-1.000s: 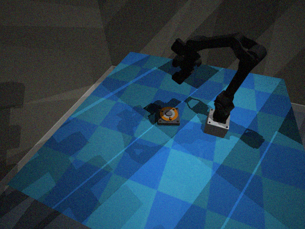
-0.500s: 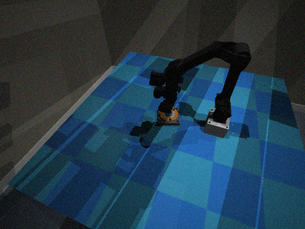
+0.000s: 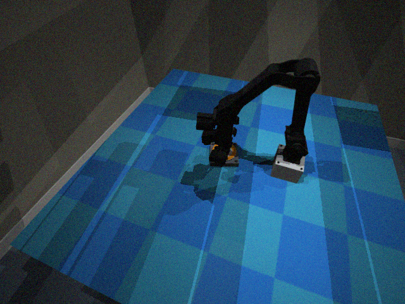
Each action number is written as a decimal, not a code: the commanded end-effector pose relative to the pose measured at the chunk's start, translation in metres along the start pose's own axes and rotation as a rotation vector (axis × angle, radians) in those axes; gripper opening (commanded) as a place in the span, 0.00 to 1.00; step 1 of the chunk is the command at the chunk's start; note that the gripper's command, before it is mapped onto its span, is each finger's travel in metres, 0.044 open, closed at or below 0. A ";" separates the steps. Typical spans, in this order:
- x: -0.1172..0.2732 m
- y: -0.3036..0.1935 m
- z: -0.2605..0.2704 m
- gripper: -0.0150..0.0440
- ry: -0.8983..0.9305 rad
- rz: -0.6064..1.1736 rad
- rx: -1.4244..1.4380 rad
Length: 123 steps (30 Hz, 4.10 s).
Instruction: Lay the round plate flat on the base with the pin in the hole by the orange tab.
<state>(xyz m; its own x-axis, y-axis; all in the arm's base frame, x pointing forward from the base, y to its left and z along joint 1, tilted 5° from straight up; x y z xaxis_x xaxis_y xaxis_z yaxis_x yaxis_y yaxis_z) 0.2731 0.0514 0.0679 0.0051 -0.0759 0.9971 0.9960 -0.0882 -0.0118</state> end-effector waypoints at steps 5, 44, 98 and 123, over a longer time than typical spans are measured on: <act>-0.009 -0.004 0.000 0.25 0.004 -0.002 -0.004; -0.009 -0.032 -0.017 0.25 0.003 0.000 -0.004; -0.010 -0.043 -0.039 0.25 0.001 0.001 -0.004; -0.009 -0.044 -0.055 0.25 0.000 0.001 -0.004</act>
<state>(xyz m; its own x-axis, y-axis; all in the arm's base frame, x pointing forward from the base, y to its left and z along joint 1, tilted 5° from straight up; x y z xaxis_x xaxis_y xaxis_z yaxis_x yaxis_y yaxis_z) 0.2262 0.0069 0.0563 -0.0020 -0.0915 0.9958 0.9962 -0.0866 -0.0059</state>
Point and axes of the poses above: the point midway between the two fingers, 35 mm back from their tips, its own x axis back along the fingers, its own z axis across the jaws, y = z × x, the point moved 7 cm from there along x, back along the fingers, and after that the axes turned 3 degrees about -x, right-handed, at the moved point
